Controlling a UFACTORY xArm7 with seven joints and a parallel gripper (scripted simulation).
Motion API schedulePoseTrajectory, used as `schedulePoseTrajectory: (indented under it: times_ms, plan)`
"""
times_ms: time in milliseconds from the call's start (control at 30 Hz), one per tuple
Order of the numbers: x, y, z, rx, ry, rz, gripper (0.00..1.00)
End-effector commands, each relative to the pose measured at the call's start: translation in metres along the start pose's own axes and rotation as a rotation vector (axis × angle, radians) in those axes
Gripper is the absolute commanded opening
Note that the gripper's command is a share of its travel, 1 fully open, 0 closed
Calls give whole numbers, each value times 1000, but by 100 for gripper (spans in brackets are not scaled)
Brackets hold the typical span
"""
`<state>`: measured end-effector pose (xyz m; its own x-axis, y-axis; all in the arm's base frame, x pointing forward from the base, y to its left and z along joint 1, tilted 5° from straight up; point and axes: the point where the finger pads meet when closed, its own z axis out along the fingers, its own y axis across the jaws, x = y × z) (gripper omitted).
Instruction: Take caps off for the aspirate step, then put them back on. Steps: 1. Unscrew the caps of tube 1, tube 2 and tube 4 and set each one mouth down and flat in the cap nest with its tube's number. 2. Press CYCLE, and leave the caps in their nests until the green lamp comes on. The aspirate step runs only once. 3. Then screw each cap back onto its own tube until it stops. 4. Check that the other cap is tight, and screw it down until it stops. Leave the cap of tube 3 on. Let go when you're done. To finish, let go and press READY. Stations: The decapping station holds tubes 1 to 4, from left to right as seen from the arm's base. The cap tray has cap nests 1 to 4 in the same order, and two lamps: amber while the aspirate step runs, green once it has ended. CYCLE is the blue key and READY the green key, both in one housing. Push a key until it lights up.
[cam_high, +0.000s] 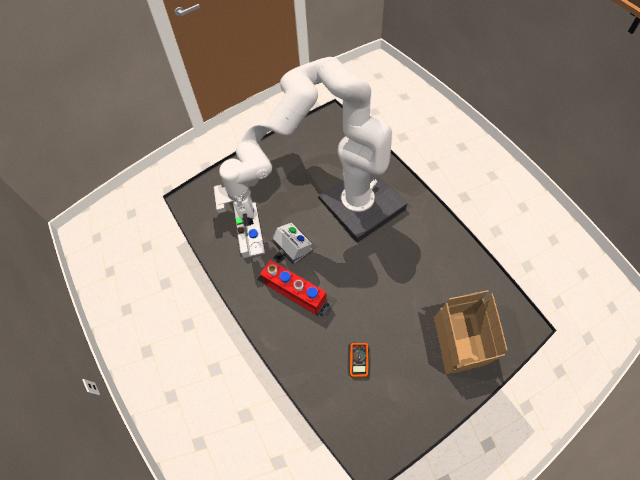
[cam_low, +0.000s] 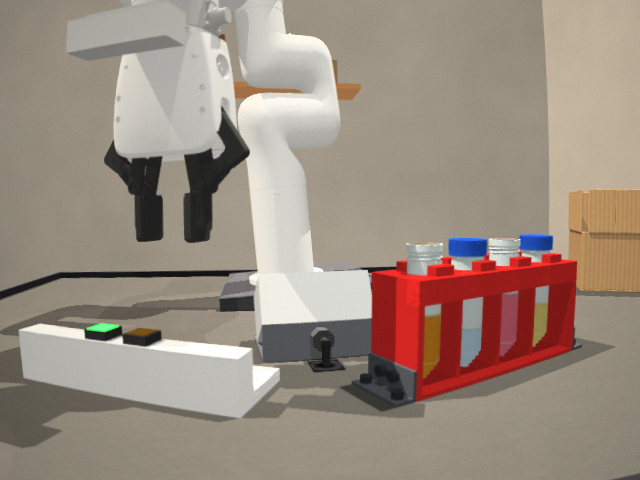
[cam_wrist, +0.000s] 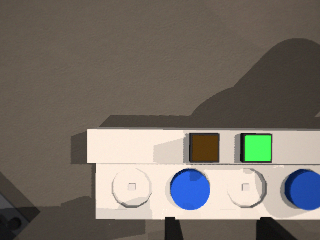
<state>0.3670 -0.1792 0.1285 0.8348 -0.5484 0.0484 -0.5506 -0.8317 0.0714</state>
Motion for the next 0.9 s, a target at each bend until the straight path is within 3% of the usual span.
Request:
schedulePoseTrajectory:
  times_ms: [0,67,533,867]
  plan:
    - [3,-1,27,3,6,-1,46]
    - [3,-1,27,3,6,-1,46]
    - [5,-2,96,3,5,-1,46]
    - [5,-2,96,3,5,-1,46]
